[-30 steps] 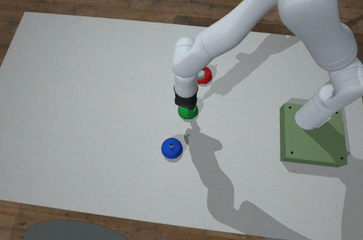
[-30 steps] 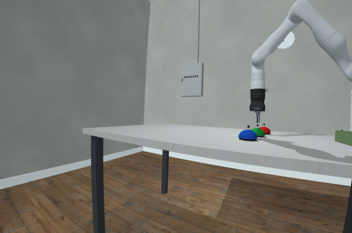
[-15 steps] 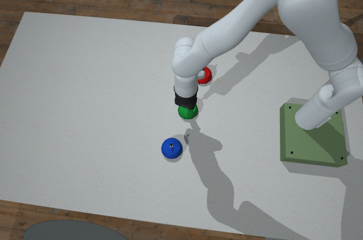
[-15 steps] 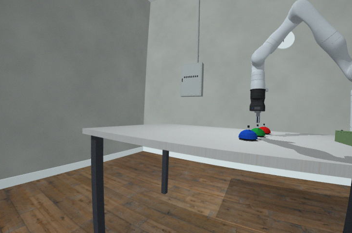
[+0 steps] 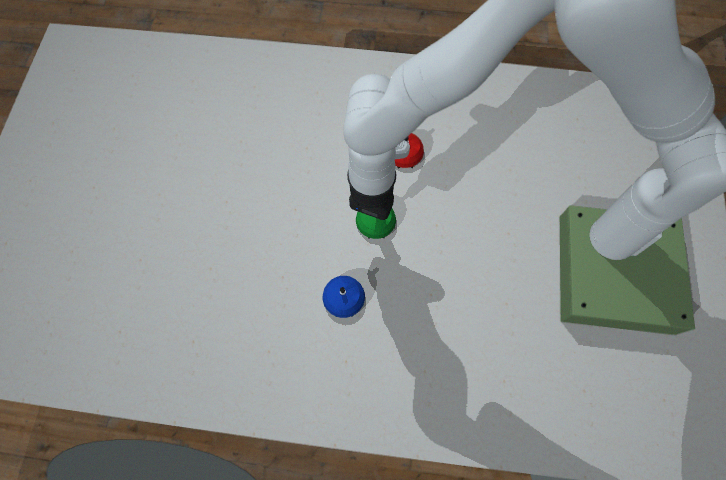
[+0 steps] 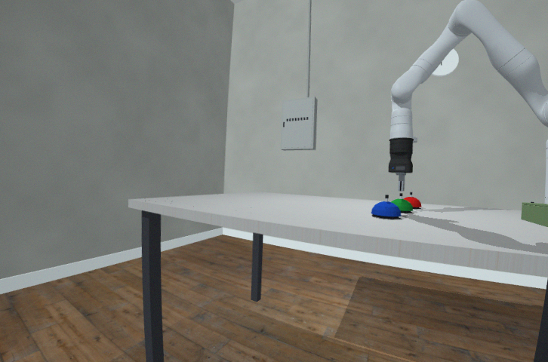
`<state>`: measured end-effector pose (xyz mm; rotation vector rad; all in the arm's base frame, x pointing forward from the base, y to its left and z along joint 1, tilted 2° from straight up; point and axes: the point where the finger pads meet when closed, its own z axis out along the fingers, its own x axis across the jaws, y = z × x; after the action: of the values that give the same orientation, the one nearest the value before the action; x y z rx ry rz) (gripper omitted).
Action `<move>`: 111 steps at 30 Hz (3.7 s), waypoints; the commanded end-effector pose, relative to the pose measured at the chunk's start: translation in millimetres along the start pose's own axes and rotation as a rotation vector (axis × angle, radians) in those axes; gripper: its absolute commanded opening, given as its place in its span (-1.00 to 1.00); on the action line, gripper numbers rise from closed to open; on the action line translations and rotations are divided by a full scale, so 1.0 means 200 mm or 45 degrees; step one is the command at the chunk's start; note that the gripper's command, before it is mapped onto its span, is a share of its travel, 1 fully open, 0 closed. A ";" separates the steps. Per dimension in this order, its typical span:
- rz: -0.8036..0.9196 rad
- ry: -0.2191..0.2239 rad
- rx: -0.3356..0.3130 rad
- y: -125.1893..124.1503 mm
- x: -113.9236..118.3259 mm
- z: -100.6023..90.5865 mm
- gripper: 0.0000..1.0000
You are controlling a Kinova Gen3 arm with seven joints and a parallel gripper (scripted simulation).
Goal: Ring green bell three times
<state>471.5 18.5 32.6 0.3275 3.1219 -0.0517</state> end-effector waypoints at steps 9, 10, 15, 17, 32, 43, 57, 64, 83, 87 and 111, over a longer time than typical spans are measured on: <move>-0.002 -0.006 0.001 -0.01 -0.01 0.05 -0.65; -0.002 -0.006 0.001 -0.01 -0.01 0.05 -0.65; -0.002 0.001 0.003 -0.01 0.00 0.05 -0.65; -0.002 0.001 0.003 -0.01 0.00 0.05 -0.65; -0.002 0.001 0.003 -0.01 0.00 0.05 -0.65; -0.002 0.001 0.003 -0.01 0.00 0.05 -0.65; -0.002 -0.002 0.002 -0.01 0.00 0.08 -0.65; -0.002 -0.002 0.002 -0.01 0.00 0.08 -0.65; -0.002 -0.002 0.002 -0.01 0.00 0.08 -0.65; -0.002 -0.002 0.002 -0.01 0.00 0.08 -0.65; -0.002 -0.002 0.002 -0.01 0.00 0.08 -0.65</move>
<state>472.6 14.9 19.7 0.3333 3.1174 -0.0583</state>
